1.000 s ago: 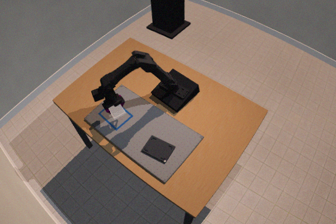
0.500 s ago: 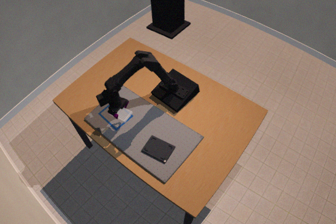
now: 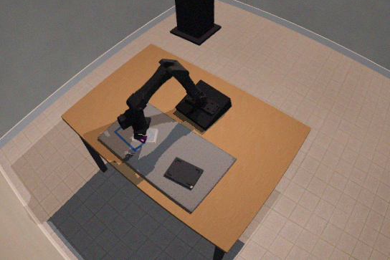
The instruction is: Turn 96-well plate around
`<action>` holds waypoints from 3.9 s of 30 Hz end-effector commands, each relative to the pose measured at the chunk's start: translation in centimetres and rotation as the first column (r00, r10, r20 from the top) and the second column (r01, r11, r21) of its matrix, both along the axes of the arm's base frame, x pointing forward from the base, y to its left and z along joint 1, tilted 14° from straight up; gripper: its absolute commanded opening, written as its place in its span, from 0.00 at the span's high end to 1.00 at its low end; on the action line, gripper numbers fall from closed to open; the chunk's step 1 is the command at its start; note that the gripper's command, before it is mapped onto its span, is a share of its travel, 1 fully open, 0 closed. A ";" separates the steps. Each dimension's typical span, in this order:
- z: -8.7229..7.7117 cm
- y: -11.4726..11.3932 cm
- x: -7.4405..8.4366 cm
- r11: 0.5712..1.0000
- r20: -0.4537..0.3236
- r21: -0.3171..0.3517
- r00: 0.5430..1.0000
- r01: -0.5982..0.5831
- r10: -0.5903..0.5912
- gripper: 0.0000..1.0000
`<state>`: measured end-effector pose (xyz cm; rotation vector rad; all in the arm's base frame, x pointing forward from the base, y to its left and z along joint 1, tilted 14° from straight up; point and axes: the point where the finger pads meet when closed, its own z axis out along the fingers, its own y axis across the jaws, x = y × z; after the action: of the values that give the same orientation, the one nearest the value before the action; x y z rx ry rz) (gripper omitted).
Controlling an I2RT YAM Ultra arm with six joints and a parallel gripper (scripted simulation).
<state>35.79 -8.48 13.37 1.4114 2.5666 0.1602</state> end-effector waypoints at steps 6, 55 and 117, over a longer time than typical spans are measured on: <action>1.0 2.3 0.1 0.955 0.014 -0.098 0.959 -0.279 0.282 1.00; 1.8 17.1 1.0 0.668 -0.066 -0.205 0.691 -0.716 0.720 1.00; 2.9 26.9 1.4 0.676 -0.042 -0.208 0.697 -0.707 0.716 1.00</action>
<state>37.00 18.51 14.02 0.2431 2.8903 0.0028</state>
